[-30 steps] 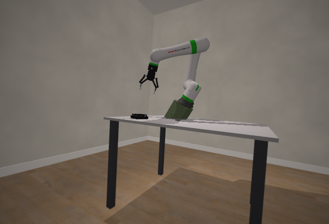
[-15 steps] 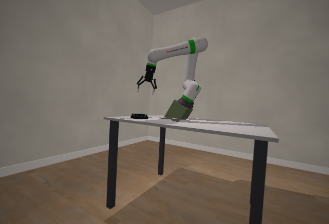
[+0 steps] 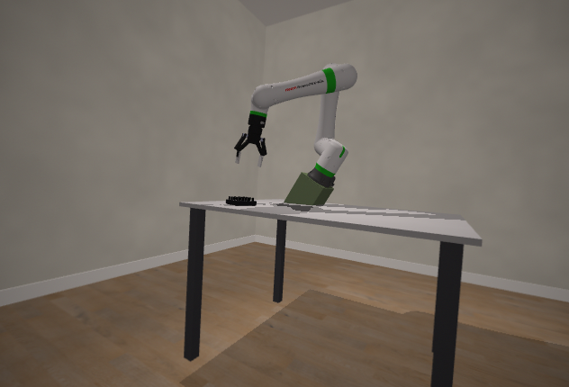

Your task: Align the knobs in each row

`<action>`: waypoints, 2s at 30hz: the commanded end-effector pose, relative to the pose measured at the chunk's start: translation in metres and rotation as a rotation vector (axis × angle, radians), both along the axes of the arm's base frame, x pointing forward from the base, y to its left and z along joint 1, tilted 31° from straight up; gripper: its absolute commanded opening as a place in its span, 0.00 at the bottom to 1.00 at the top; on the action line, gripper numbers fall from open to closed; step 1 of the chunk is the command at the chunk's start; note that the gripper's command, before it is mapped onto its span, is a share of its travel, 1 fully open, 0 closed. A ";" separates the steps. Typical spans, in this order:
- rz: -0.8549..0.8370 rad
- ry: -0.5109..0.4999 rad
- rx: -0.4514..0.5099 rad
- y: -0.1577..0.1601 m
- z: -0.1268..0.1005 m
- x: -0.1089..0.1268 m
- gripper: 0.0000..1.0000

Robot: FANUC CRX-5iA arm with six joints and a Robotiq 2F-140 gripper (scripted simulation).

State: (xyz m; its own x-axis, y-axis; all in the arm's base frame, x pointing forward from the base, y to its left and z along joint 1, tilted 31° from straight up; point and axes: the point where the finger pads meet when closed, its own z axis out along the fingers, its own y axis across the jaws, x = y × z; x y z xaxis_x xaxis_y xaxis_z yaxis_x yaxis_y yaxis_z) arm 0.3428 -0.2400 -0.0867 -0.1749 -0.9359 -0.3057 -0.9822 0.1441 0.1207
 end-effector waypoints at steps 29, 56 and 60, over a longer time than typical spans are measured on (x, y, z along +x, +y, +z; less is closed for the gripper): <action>0.820 -0.342 0.160 0.084 -0.024 0.079 1.00; 1.447 -0.661 0.261 0.164 -0.042 0.130 1.00; 1.502 -0.692 0.268 0.172 -0.043 0.134 1.00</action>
State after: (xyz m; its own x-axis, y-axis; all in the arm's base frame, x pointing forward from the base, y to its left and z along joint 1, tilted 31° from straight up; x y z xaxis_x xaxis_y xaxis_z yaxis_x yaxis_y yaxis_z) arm 0.4713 -0.0775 -0.1276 0.9818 -0.1226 -0.1449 -0.1778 -0.8609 -0.4767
